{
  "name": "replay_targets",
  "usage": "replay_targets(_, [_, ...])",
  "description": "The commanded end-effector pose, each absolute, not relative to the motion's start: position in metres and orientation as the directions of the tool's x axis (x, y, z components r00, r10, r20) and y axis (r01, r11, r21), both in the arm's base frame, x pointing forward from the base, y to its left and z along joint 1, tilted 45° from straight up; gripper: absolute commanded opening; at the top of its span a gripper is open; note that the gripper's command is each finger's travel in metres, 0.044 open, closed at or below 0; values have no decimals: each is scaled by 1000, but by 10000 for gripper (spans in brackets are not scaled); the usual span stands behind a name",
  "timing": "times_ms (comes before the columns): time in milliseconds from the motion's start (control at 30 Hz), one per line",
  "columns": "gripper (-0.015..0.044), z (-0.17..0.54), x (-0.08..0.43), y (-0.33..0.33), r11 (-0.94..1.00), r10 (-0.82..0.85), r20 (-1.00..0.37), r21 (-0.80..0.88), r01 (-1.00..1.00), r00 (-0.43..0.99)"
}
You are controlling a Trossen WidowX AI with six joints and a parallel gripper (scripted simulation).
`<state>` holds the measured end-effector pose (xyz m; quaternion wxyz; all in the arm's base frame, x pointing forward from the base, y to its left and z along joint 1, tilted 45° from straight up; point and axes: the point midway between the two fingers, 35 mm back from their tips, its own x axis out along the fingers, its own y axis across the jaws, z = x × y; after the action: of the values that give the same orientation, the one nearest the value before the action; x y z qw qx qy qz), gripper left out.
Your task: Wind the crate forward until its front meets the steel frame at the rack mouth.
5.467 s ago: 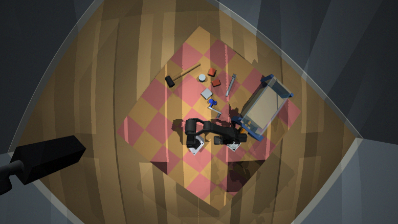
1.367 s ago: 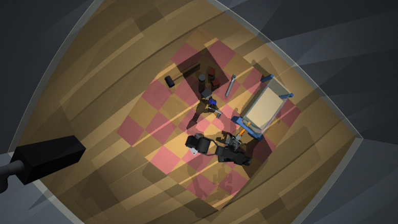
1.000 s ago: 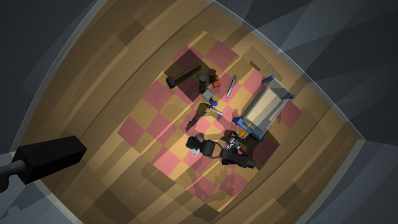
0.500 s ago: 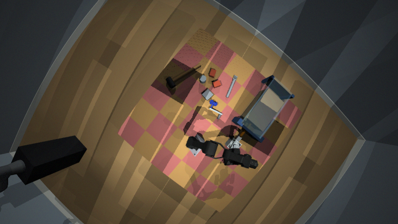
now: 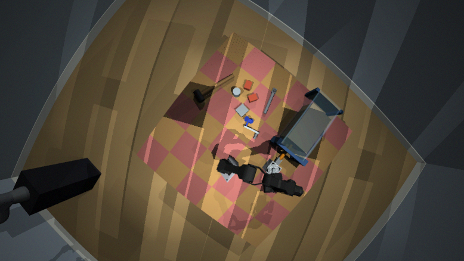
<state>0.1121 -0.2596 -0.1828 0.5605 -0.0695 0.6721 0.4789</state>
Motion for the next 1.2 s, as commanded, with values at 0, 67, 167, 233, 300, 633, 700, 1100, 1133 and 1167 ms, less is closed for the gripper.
replay_targets(0, [0, -193, 130, -269, 557, 417, -849, 520, -647, -323])
replay_targets(67, [0, -194, 132, -270, 558, 417, -849, 520, -647, -323])
replay_targets(167, [0, -195, 134, -271, 558, 417, -849, 520, -647, -323])
replay_targets(233, [0, -196, 136, -272, 558, 417, -850, 520, -647, -323])
replay_targets(300, [0, -197, 138, -273, 558, 417, -850, 520, -647, -323])
replay_targets(633, [0, -200, 149, -278, 558, 417, -850, 519, -648, -322])
replay_targets(700, [0, -201, 152, -278, 558, 417, -850, 519, -648, -322])
replay_targets(1100, [0, -204, 166, -282, 558, 417, -851, 518, -649, -321])
replay_targets(1133, [0, -204, 167, -282, 558, 417, -851, 518, -649, -320])
replay_targets(1167, [0, -205, 168, -282, 558, 417, -851, 518, -649, -320])
